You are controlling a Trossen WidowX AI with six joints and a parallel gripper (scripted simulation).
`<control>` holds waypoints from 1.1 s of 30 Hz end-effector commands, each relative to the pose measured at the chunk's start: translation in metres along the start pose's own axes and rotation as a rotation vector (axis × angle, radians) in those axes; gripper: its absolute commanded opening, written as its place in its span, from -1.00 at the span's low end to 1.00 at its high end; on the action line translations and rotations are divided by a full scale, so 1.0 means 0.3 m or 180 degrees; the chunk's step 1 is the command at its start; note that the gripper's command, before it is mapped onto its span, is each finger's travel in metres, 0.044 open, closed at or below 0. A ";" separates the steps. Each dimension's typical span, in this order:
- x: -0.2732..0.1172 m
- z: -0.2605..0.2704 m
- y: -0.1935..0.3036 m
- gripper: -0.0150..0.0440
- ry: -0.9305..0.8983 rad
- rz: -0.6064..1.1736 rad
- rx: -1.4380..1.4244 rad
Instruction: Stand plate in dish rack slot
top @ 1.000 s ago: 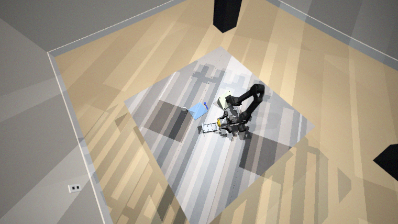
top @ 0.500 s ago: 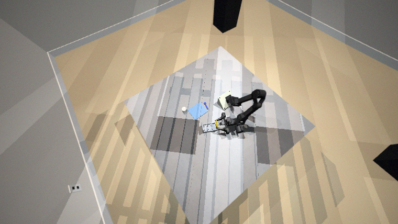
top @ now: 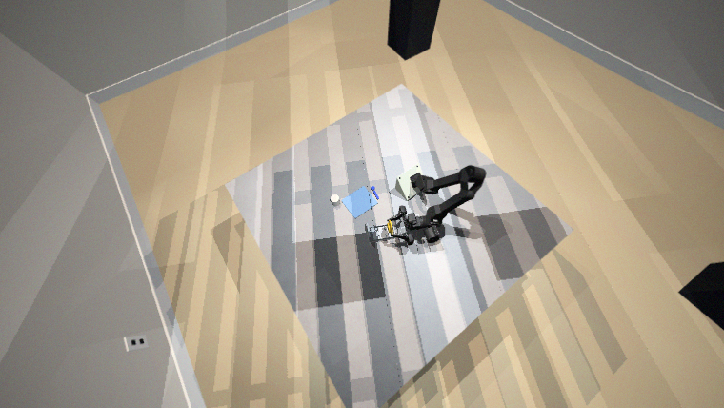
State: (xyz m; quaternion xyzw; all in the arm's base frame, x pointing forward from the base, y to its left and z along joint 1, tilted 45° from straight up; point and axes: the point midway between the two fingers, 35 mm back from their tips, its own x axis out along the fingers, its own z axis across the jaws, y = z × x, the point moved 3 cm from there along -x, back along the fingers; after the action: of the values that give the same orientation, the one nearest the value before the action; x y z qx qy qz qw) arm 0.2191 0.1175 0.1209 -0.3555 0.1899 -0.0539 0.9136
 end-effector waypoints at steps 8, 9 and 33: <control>0.017 -0.019 0.071 -0.49 0.0007 -0.0005 0.0001; 0.017 -0.019 0.071 -0.49 0.0007 -0.0005 0.0001; 0.016 -0.017 0.055 0.58 0.0005 0.0015 -0.0005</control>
State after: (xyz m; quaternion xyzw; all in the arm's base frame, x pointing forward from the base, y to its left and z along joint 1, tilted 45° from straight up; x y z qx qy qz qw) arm 0.2210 0.1254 0.1051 -0.3555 0.1913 -0.0519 0.9134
